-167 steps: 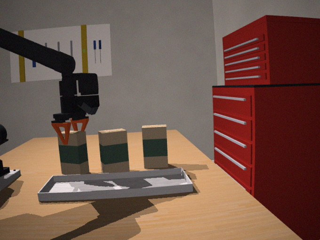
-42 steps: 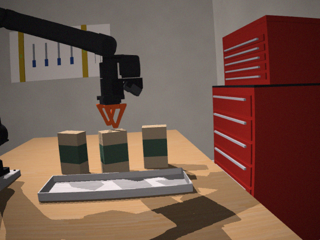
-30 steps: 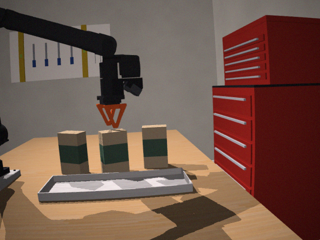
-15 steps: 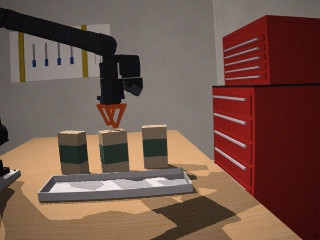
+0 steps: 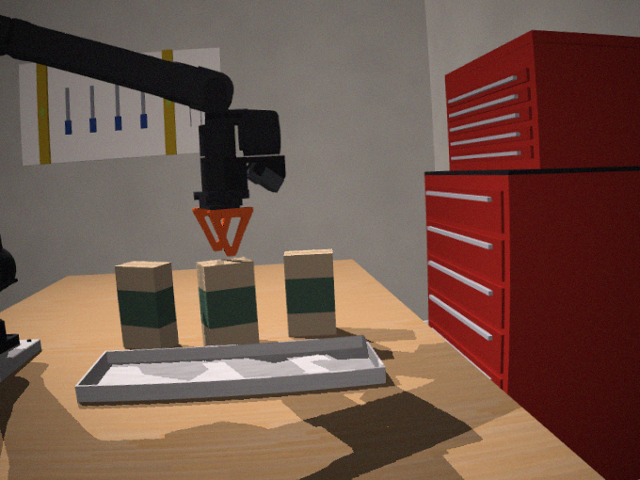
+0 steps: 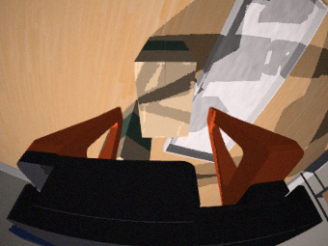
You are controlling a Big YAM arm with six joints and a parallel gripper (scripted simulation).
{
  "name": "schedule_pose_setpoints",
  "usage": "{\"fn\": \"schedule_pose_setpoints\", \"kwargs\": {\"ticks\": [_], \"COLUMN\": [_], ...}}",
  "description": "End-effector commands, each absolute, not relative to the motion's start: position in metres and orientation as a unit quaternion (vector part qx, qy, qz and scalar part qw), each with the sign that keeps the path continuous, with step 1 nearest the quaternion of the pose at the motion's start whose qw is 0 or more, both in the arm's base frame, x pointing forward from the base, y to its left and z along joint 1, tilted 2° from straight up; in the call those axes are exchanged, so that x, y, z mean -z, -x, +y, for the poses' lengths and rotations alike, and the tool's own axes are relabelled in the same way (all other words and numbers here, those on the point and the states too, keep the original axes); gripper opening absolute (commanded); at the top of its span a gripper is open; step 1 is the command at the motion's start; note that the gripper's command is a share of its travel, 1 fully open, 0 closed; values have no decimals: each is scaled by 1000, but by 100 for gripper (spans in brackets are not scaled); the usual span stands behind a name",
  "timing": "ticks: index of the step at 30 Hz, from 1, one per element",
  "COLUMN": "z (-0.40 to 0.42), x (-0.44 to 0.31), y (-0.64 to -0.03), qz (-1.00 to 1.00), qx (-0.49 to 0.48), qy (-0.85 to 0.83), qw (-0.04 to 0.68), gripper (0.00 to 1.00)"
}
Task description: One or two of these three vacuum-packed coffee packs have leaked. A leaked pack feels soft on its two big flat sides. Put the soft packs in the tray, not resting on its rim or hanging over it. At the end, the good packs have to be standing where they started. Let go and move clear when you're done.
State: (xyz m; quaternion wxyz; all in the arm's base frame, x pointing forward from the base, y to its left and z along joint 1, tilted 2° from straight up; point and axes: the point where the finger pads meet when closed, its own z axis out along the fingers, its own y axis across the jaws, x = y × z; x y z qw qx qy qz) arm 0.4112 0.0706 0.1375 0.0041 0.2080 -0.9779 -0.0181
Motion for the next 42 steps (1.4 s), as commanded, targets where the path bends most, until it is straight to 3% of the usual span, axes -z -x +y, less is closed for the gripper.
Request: {"fn": "schedule_pose_setpoints", "kwargs": {"ticks": [1, 42], "z": [73, 77], "x": [-139, -88], "y": [-410, -410], "qz": [-977, -978], "qx": [19, 19], "qy": [-213, -208], "qw": [1, 0], "gripper": [78, 78]}}
